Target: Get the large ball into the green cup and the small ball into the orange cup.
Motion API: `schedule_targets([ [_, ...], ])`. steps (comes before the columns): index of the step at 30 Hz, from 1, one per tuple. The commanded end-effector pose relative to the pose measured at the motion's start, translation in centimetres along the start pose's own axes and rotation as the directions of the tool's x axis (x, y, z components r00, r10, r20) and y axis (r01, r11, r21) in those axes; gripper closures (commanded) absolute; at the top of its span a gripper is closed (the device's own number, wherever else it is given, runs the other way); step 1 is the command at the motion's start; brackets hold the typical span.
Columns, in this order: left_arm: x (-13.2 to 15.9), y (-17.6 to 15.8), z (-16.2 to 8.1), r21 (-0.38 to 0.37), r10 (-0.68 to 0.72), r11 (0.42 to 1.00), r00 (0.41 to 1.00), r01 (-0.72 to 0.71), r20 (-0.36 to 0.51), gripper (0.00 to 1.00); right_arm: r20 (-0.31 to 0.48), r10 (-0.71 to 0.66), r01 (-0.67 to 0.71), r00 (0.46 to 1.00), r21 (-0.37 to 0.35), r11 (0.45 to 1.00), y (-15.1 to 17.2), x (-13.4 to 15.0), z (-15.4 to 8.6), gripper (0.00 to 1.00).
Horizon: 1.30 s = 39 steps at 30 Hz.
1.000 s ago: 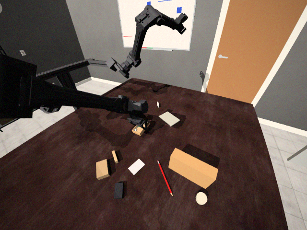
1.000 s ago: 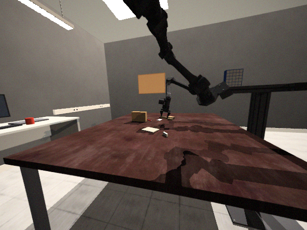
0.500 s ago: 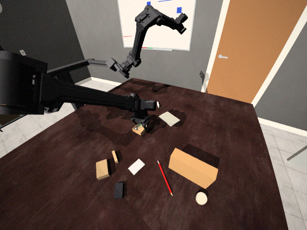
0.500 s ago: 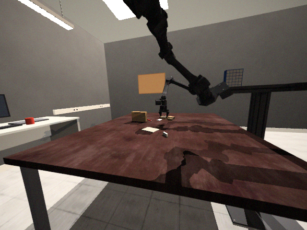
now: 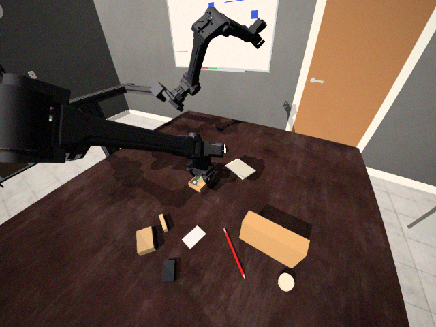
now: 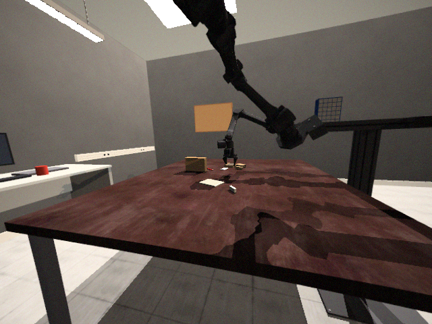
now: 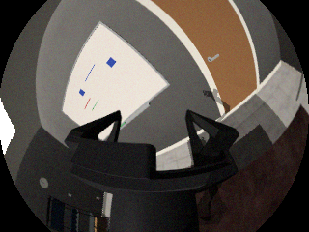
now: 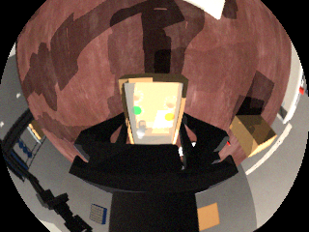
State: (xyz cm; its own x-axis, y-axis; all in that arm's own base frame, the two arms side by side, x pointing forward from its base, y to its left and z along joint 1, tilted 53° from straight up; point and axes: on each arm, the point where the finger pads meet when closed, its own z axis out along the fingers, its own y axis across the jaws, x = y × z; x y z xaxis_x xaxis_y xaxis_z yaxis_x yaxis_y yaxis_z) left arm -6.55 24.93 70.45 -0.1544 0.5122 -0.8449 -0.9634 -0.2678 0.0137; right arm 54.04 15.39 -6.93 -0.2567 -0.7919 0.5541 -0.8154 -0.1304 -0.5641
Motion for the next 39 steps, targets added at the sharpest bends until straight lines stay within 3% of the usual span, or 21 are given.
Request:
schedule_targets([
  [1, -4.1, 0.5, -0.6, -0.013, -0.007, 1.0, 0.998, 0.008, 0.058, 0.0, 0.007, 0.004, -0.004, 1.0, 0.01, 1.0, -0.5, -0.9, -0.7, 0.32],
  [11, -4.1, 0.5, -0.6, -0.013, -0.007, 1.0, 0.998, 0.008, 0.058, 0.0, -0.023, 0.012, -0.011, 1.0, 0.049, 0.999, -0.3, -1.7, -1.0, 0.32],
  [16, -4.1, 0.5, -0.6, -0.013, -0.007, 1.0, 0.998, 0.008, 0.058, 0.0, -0.018, 0.011, -0.011, 1.0, 0.027, 1.0, -1.0, 0.6, -0.2, 0.32],
  [22, -4.1, 0.5, -0.6, -0.013, -0.007, 1.0, 0.998, 0.008, 0.058, 0.0, 0.012, 0.032, -0.032, 0.999, 0.016, 0.999, -1.8, 0.0, -1.0, 0.32],
  [28, -4.1, 0.5, -0.6, -0.013, -0.007, 1.0, 0.998, 0.008, 0.058, 0.0, 0.02, 0.013, -0.013, 1.0, -0.003, 1.0, -1.0, 0.9, 0.0, 0.32],
  [32, -4.1, 0.5, -0.6, -0.013, -0.007, 1.0, 0.998, 0.008, 0.058, 0.0, 0.02, -0.025, 0.024, 1.0, 0.046, 0.999, -0.2, -1.0, -1.3, 0.32],
  [36, -4.1, 0.5, -0.6, -0.013, -0.007, 1.0, 0.998, 0.008, 0.058, 0.0, 0.015, -0.013, 0.013, 1.0, 0.058, 0.998, -0.6, -1.3, -1.2, 0.32],
  [39, -4.1, 0.5, -0.6, -0.013, -0.007, 1.0, 0.998, 0.008, 0.058, 0.0, -0.005, 0.006, -0.005, 1.0, 0.021, 1.0, -0.1, -1.2, -0.7, 0.32],
])
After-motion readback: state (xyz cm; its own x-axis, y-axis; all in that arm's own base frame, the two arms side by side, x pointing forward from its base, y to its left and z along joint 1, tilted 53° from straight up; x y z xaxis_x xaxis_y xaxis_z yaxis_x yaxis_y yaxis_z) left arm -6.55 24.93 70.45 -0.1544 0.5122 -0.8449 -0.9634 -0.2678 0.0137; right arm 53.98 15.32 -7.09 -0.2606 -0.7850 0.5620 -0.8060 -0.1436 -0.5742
